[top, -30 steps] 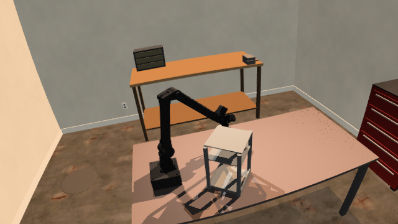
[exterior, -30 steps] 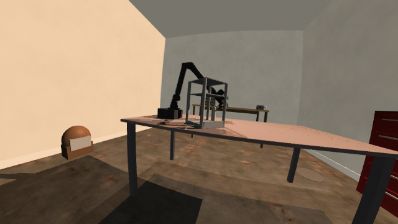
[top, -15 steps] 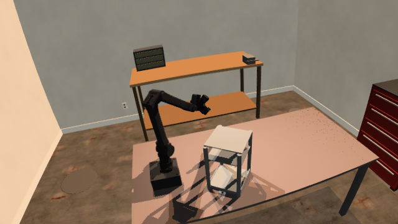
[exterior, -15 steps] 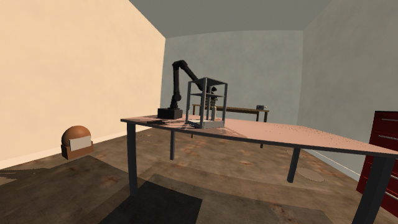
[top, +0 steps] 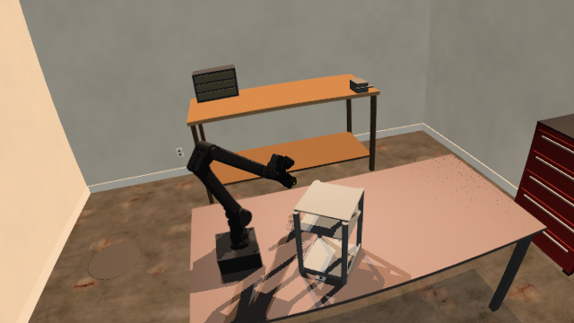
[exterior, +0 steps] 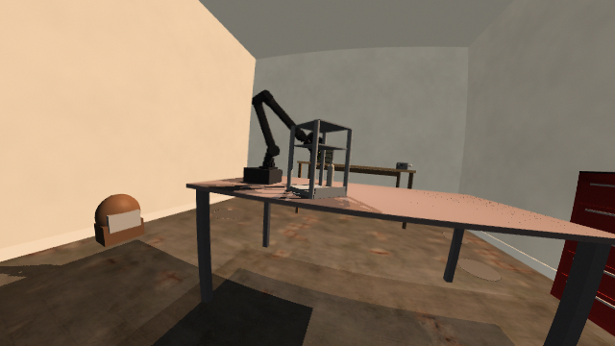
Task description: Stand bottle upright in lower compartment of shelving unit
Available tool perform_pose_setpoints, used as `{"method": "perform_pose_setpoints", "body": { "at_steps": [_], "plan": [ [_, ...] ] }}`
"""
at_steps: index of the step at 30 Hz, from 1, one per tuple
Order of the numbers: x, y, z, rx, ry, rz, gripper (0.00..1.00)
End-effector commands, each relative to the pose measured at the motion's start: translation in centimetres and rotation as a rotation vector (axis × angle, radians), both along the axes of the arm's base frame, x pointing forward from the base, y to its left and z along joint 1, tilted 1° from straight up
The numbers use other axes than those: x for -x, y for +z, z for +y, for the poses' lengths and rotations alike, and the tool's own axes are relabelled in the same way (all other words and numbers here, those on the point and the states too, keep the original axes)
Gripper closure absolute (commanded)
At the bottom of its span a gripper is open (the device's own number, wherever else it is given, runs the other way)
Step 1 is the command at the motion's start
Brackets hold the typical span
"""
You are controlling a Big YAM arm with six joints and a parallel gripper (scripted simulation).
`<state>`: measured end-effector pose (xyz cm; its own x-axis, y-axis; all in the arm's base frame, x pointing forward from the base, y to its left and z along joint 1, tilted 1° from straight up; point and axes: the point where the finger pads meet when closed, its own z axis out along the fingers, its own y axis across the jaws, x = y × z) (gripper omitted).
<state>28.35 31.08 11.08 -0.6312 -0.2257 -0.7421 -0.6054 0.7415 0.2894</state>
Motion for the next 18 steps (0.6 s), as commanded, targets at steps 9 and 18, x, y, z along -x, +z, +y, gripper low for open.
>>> {"method": "perform_pose_setpoints", "body": {
  "at_steps": [9, 18],
  "plan": [
    [5.6, -4.1, -7.5, 0.122, 0.072, 0.029, 0.19],
    [8.8, -7.8, -11.8, 0.191, 0.066, 0.097, 0.19]
  ]
}}
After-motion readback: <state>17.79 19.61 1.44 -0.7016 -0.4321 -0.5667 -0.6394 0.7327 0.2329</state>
